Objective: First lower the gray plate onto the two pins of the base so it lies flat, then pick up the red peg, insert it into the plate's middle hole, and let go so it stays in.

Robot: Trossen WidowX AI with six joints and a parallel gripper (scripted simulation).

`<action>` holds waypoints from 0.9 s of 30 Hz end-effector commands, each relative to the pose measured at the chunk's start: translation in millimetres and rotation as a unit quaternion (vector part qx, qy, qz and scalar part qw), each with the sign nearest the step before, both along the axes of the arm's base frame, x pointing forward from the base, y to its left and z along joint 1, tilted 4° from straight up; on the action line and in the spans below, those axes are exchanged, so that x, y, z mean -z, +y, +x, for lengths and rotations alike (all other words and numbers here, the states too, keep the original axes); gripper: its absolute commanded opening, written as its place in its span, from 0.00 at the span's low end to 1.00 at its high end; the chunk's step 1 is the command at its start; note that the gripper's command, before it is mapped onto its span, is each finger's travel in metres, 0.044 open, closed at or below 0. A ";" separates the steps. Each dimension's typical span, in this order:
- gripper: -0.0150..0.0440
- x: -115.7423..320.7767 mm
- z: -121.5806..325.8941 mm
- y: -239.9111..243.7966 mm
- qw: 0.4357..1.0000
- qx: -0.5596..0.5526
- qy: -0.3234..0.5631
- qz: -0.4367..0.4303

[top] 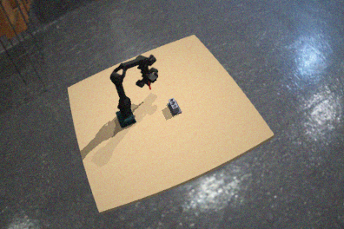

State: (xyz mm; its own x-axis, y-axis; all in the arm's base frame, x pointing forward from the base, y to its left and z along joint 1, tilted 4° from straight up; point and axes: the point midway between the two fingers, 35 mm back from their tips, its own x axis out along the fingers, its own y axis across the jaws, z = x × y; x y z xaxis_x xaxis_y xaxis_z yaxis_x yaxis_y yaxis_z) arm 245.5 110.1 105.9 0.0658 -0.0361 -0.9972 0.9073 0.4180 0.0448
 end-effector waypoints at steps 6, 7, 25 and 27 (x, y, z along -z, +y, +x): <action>0.25 -3.0 16.6 -18.5 1.000 -0.001 -0.001 0.001; 0.25 -3.3 18.3 -20.7 1.000 -0.001 -0.001 0.001; 0.25 -8.4 45.5 -64.6 1.000 0.000 -0.003 0.000; 0.25 -8.9 48.2 -70.0 1.000 0.000 -0.003 0.000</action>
